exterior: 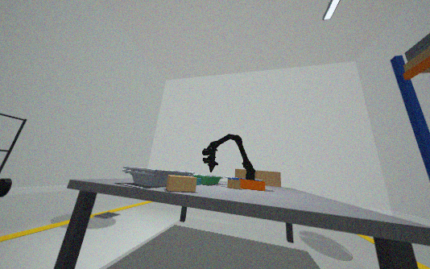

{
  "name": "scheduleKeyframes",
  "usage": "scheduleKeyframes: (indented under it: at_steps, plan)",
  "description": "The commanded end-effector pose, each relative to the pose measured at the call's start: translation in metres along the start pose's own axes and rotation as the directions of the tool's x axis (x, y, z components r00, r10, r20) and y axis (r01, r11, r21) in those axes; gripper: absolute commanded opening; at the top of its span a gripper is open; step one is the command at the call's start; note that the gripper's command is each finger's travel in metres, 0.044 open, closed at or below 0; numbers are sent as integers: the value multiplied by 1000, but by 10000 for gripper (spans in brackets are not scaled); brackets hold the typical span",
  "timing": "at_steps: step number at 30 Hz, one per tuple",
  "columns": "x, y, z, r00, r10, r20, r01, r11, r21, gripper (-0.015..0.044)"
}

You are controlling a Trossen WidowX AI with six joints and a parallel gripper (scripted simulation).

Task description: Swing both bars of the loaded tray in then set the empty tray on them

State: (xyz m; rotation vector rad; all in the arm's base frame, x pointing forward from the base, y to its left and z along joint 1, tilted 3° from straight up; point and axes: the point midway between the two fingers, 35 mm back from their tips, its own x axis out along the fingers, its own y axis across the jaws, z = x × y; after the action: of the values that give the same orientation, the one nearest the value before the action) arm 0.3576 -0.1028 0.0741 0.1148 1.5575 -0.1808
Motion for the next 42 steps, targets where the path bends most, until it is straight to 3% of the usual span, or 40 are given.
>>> scheduleKeyframes:
  at_steps: [1, 7, 16, 24, 28, 29, 31, 36, 42]
  plan:
    - [0, 0, 0, 1000, 0, 0, 0, 1000, 0, 0]
    - [0, 0, 0, 1000, 0, 0, 0, 1000, 0, 0]
    - [-13, 0, 3, 1000, -1, 7, 1, 1000, 0, 236]
    - [-111, 0, 4, 998, -4, 60, 4, 1000, -2, 440]
    - [-144, 1, -4, 997, -5, 77, 5, 1000, -3, 440]
    - [-118, -2, 3, 998, -4, 63, 3, 1000, 10, 440]
    - [-111, -25, -2, 998, -7, 59, -2, 989, 150, 440]
    - [-88, -104, -33, 999, -17, 44, -14, 785, 620, 440]
    - [-60, -185, -98, 999, -26, 23, -16, 242, 970, 440]
